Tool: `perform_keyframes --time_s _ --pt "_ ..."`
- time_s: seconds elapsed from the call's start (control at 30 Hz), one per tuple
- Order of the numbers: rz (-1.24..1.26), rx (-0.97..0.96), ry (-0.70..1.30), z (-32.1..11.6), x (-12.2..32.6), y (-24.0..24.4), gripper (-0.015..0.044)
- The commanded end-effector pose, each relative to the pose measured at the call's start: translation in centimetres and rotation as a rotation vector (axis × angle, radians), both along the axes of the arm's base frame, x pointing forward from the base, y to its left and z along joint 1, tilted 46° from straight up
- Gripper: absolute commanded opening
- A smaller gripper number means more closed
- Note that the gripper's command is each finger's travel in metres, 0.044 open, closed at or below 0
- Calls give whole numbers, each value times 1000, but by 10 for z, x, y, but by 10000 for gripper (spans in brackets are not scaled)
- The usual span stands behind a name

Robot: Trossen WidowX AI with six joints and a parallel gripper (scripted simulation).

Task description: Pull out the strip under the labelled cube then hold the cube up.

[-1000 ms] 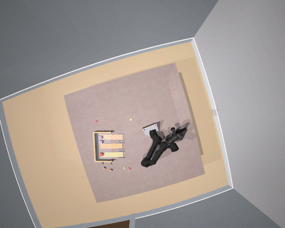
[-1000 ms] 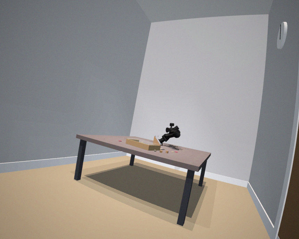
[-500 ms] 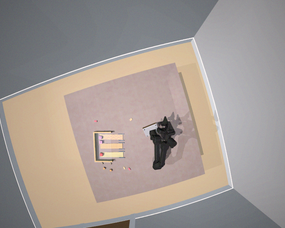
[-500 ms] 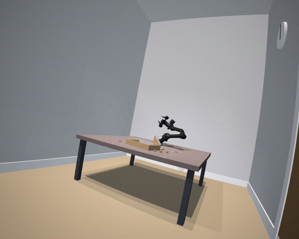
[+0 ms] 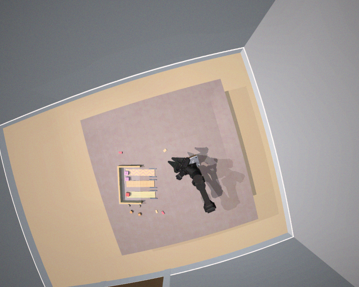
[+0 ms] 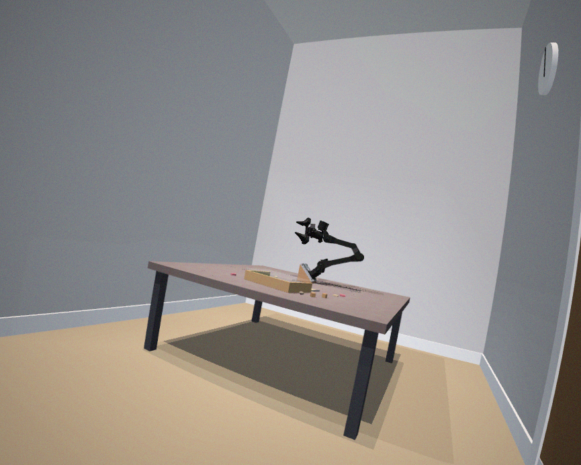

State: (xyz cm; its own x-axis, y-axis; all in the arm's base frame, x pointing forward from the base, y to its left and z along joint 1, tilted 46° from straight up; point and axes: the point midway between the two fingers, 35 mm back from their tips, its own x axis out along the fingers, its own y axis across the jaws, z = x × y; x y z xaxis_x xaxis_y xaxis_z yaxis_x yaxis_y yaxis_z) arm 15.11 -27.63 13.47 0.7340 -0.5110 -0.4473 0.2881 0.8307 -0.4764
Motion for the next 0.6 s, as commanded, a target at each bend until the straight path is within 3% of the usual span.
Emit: perform_keyframes --time_s 0.0,0.23,0.4,0.57 --pt "175 299 -117 -5 67 40 400" --pt "352 787 -153 -12 134 116 400" --pt "431 1244 -51 -14 171 193 400" --pt "436 1305 -26 -15 174 203 400"
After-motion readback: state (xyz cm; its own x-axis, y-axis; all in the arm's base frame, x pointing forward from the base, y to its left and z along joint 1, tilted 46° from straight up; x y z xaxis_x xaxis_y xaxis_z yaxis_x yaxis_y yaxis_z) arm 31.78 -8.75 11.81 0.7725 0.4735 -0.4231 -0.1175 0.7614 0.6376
